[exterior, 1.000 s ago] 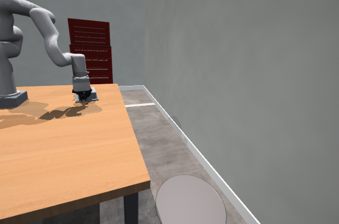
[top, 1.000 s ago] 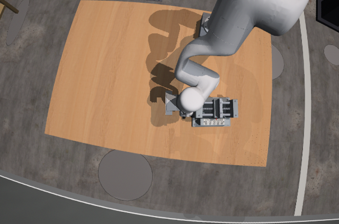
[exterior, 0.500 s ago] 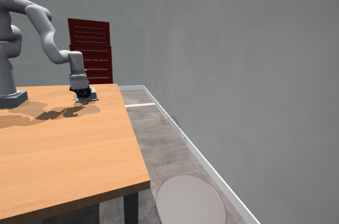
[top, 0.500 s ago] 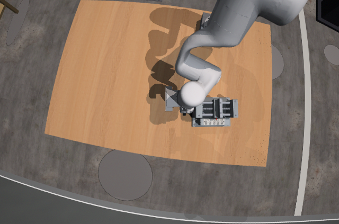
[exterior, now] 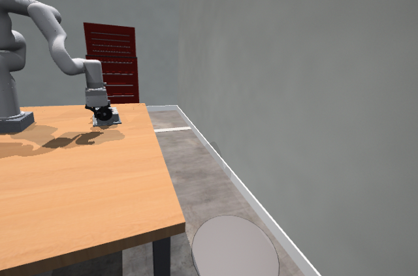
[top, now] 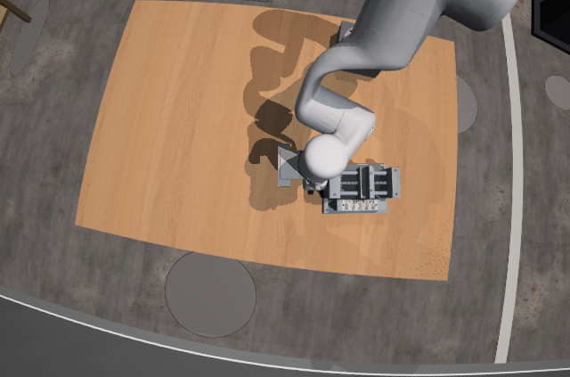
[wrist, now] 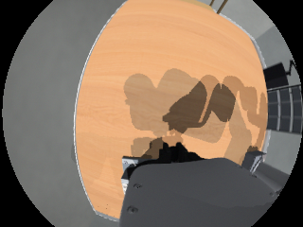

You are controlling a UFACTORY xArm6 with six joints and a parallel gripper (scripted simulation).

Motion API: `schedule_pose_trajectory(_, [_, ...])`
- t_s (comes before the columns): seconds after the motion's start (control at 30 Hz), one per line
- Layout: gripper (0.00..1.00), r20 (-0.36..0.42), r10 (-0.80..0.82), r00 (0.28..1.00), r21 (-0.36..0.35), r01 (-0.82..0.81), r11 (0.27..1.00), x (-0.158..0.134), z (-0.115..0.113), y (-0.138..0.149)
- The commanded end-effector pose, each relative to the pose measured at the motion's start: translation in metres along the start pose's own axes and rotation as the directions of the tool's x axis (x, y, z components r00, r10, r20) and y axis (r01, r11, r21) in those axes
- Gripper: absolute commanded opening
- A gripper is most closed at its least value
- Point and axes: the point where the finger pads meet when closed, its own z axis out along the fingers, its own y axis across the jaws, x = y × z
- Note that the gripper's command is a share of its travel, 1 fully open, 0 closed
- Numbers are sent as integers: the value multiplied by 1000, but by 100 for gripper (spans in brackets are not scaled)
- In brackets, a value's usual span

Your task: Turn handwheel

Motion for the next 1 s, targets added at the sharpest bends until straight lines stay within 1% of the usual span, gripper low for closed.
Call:
schedule_pose_trajectory(0.0, [6,-1,0,1000,3,0,1000,0,-4,-2])
schedule_pose_trajectory(0.47, [6,-1,0,1000,3,0,1000,0,-10,-6])
schedule_pose_trajectory(0.97, [6,-1,0,1000,3,0,1000,0,-11,-7])
